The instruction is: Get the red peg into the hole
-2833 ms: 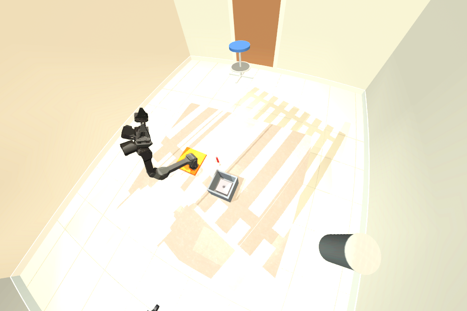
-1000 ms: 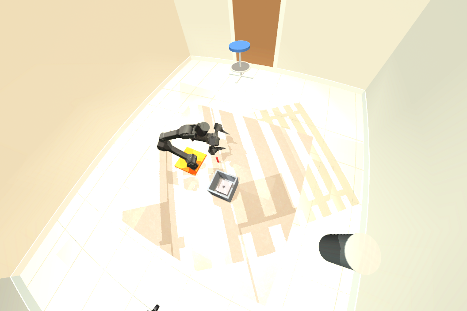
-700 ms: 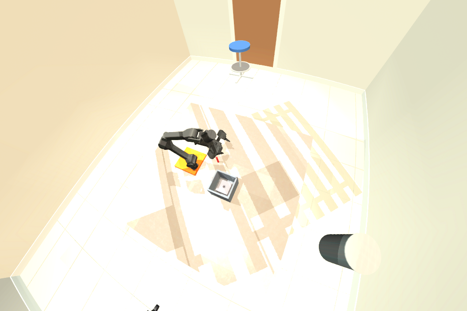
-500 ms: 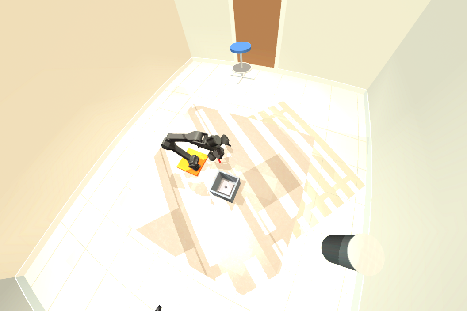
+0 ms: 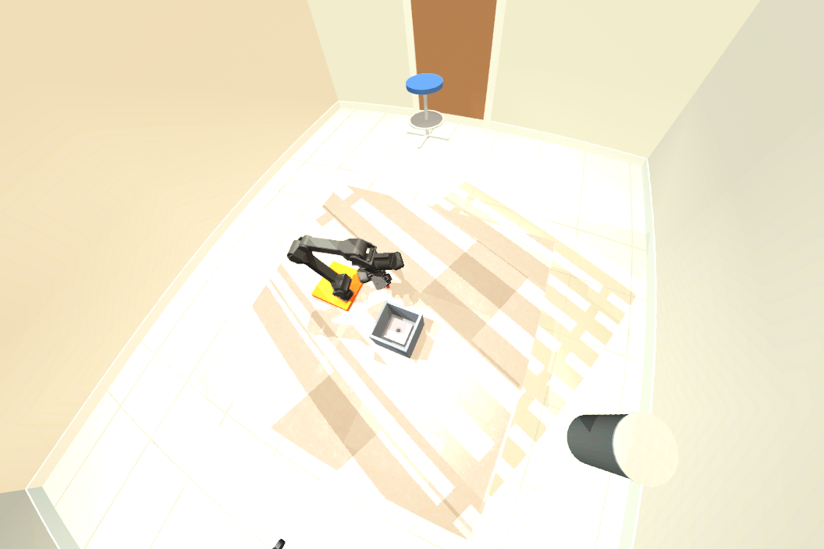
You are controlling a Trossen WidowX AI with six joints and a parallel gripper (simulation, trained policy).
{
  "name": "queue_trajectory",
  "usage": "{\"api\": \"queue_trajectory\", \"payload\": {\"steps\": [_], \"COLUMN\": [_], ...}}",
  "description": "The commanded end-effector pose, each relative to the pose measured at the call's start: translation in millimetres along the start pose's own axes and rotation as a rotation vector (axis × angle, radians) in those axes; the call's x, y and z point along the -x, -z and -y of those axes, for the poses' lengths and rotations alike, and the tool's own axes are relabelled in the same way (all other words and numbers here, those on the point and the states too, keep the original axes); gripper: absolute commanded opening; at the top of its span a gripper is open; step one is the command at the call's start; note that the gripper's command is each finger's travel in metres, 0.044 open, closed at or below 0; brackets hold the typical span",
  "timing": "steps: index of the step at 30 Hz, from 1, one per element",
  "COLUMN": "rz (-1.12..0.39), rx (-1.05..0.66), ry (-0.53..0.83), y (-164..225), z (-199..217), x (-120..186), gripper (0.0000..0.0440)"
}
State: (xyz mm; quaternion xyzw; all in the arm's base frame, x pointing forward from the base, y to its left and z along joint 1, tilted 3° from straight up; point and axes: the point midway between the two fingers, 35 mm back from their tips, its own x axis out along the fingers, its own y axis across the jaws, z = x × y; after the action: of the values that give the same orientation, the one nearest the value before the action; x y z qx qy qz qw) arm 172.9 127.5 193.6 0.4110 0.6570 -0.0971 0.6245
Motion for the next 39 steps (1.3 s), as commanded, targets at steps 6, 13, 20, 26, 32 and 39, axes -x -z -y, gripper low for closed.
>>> {"api": "queue_trajectory", "payload": {"steps": [6,13,20,26,32,39], "rz": [-0.058,-0.048,-0.024,-0.010,-0.003,0.012], "rx": [-0.165,-0.244,-0.304,-0.350,-0.392,-0.429], "ry": [0.154,0.235,0.287,0.316,0.339,0.359], "y": [10,13,13,10,8,5], "z": [24,33,40,48,55,64], "x": [-21,-33,-48,-63,-78,-95], "gripper": [0.0440,0.0440,0.0440,0.0440,0.0440,0.0440]}}
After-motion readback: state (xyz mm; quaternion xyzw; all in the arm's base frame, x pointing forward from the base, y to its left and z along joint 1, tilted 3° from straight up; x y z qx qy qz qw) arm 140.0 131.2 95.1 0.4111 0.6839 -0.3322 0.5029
